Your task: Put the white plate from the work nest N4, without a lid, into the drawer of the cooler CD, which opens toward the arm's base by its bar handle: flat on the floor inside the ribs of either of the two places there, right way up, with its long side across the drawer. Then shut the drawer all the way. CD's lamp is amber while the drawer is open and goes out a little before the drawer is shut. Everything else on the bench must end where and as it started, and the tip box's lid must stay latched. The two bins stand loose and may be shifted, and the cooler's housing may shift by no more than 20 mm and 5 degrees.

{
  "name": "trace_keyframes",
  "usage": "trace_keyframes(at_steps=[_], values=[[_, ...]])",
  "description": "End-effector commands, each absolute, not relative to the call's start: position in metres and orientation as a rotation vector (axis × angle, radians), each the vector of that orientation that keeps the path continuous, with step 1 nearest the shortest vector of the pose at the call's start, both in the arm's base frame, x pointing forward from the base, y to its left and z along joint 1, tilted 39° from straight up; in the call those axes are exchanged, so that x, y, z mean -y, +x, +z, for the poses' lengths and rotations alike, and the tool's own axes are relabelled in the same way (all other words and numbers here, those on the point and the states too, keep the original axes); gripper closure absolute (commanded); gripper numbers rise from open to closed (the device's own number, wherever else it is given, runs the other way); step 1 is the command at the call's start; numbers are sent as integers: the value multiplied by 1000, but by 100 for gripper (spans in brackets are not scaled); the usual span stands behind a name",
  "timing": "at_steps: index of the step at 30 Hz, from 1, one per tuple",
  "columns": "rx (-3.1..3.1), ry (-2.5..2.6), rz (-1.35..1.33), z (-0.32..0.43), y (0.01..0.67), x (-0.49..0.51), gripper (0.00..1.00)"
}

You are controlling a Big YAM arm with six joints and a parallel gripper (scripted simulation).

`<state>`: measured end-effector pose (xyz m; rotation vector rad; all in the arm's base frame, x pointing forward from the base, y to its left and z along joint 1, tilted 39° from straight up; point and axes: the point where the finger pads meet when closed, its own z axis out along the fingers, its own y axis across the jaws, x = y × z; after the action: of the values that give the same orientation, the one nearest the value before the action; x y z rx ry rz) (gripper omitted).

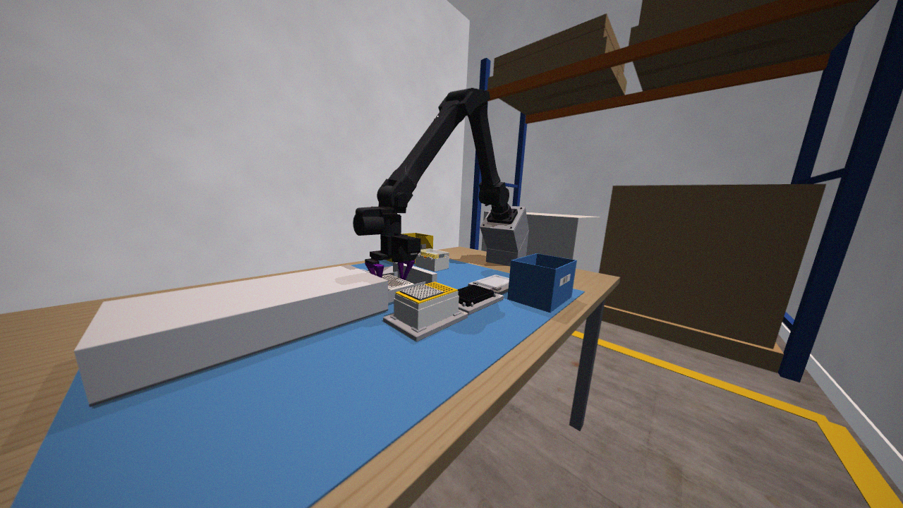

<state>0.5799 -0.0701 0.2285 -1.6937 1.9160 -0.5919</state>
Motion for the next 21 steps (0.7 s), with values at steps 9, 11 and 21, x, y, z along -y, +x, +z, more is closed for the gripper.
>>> trace_keyframes(at_steps=[9, 11, 21], values=[[-1895, -1683, -604, 230, 595, 64, 100], [-1895, -1683, -605, 230, 596, 64, 100], [-1892, -1680, -610, 231, 599, 65, 100]])
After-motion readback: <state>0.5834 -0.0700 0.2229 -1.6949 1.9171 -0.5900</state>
